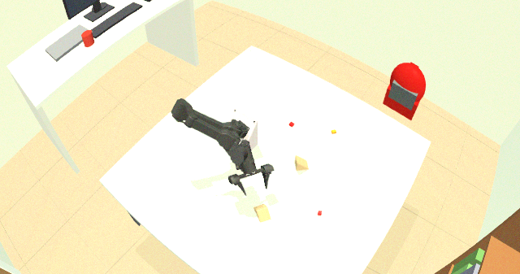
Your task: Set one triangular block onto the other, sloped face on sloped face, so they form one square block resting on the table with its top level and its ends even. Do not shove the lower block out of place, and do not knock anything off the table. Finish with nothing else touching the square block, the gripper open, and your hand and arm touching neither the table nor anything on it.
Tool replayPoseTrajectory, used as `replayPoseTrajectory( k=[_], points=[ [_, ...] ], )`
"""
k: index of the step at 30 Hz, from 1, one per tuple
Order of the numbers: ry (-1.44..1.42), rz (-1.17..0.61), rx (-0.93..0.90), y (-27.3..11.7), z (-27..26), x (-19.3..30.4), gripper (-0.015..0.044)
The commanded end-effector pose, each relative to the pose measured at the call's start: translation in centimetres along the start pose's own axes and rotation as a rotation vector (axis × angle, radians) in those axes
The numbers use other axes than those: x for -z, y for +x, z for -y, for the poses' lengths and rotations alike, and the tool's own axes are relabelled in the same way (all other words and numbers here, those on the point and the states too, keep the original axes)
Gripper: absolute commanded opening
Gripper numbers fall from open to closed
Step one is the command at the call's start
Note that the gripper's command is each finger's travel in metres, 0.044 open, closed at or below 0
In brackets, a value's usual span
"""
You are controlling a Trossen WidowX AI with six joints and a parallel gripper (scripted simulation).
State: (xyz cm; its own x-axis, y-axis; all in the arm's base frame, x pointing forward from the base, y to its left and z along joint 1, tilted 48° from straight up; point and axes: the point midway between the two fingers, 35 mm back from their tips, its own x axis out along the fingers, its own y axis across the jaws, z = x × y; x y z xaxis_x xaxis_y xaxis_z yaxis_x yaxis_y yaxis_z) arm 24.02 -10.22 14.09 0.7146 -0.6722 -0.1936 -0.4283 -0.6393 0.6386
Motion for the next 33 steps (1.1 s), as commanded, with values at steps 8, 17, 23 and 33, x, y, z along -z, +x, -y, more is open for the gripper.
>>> replayPoseTrajectory(
  k=[8,17,23,33],
  points=[
    [0.011,0.007,0.001,2.9,0.0,0.6,0.0440],
    [0.011,0.006,0.000,6.2,0.0,0.6,0.0440],
    [0.010,0.004,-0.002,8.5,0.0,0.1,0.0440],
    [0.009,0.002,-0.004,9.8,0.0,-0.3,0.0440]
  ],
)
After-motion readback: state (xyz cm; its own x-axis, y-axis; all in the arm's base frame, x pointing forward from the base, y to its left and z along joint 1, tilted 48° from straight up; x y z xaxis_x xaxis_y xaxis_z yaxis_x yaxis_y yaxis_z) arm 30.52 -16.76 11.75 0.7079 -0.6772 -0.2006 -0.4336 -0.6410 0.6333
